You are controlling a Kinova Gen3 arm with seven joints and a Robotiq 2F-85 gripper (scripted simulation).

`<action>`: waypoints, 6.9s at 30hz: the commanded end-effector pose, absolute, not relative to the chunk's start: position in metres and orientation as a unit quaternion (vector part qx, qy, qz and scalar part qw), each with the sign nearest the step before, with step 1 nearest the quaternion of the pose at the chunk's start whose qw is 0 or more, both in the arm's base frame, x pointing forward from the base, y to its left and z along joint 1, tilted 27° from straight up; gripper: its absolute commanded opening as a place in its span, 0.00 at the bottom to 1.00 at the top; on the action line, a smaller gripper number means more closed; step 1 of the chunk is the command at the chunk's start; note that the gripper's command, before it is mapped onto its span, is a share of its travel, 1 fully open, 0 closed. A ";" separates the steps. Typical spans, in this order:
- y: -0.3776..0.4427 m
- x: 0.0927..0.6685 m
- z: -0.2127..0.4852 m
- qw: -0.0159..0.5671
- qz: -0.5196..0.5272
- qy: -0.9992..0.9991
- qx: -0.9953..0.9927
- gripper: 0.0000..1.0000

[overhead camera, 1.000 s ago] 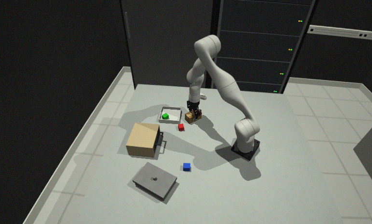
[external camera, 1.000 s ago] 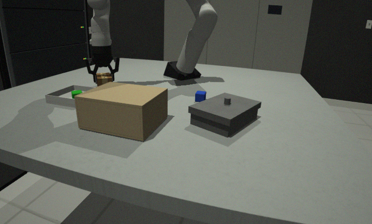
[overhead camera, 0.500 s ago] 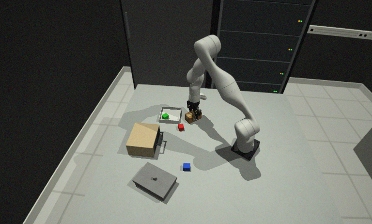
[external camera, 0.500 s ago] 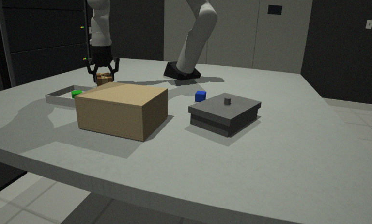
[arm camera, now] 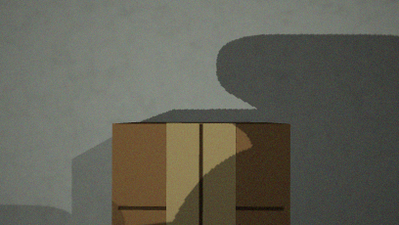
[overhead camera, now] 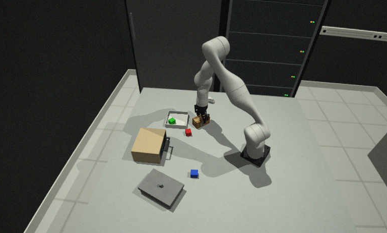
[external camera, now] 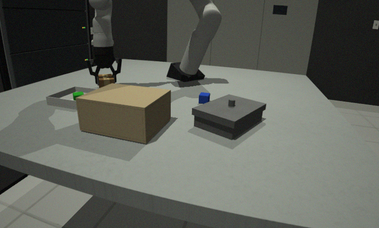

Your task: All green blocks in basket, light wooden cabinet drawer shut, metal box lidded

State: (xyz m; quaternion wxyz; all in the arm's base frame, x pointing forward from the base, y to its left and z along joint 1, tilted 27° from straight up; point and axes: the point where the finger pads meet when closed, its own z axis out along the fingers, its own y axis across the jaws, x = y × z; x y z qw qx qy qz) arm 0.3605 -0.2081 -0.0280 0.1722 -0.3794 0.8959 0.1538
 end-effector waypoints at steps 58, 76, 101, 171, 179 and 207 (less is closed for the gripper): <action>-0.270 0.333 0.110 0.173 0.152 0.897 -0.377 0.67; -0.257 0.340 0.119 0.178 0.156 0.898 -0.371 0.67; 0.009 0.368 0.274 0.208 0.170 0.889 -0.371 0.67; 0.211 0.251 0.270 0.171 0.152 0.899 -0.372 0.67; 0.218 0.254 0.253 0.171 0.151 0.899 -0.373 0.67; 0.238 0.265 0.212 0.174 0.152 0.899 -0.372 0.67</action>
